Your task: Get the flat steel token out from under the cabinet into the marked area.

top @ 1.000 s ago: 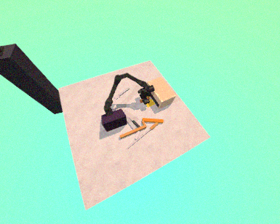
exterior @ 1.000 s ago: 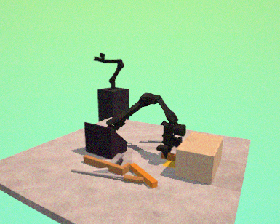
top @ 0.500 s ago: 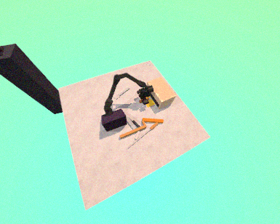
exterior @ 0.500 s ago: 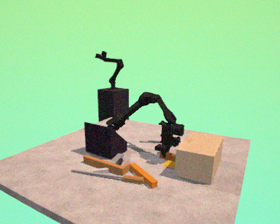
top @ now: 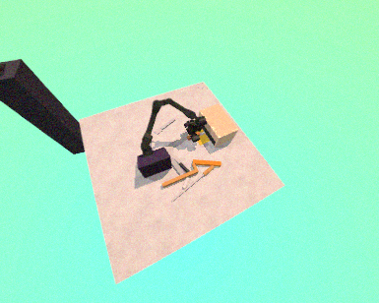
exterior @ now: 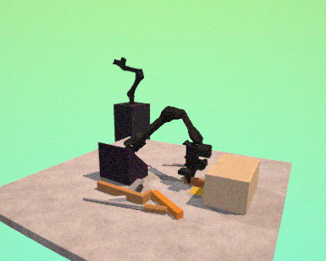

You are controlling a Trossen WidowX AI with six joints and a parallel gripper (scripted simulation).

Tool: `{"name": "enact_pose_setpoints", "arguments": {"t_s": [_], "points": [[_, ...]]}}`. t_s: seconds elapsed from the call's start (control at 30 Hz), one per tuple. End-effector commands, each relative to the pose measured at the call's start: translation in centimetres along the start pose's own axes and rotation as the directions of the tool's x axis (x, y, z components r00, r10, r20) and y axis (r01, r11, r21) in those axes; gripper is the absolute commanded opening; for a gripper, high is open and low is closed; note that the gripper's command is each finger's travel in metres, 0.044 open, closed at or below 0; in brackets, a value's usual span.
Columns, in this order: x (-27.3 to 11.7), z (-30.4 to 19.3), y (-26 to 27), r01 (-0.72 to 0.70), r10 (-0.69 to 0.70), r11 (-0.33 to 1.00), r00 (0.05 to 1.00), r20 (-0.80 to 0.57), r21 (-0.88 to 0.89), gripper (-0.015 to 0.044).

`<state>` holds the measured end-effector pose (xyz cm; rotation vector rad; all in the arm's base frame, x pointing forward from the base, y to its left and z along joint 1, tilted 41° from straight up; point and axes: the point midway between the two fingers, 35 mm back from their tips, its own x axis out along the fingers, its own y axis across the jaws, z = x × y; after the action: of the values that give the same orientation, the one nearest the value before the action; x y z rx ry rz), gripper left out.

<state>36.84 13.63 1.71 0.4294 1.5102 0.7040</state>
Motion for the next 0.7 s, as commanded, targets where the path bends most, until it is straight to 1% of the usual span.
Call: {"name": "enact_pose_setpoints", "arguments": {"t_s": [0.0,0.67], "points": [[0.1,-0.5,0.0,0.001,-0.001,1.0,1.0,-0.001,-0.004,0.0],[0.1,-2.4,0.0,0.001,-0.001,1.0,1.0,-0.002,-0.003,0.0]]}}
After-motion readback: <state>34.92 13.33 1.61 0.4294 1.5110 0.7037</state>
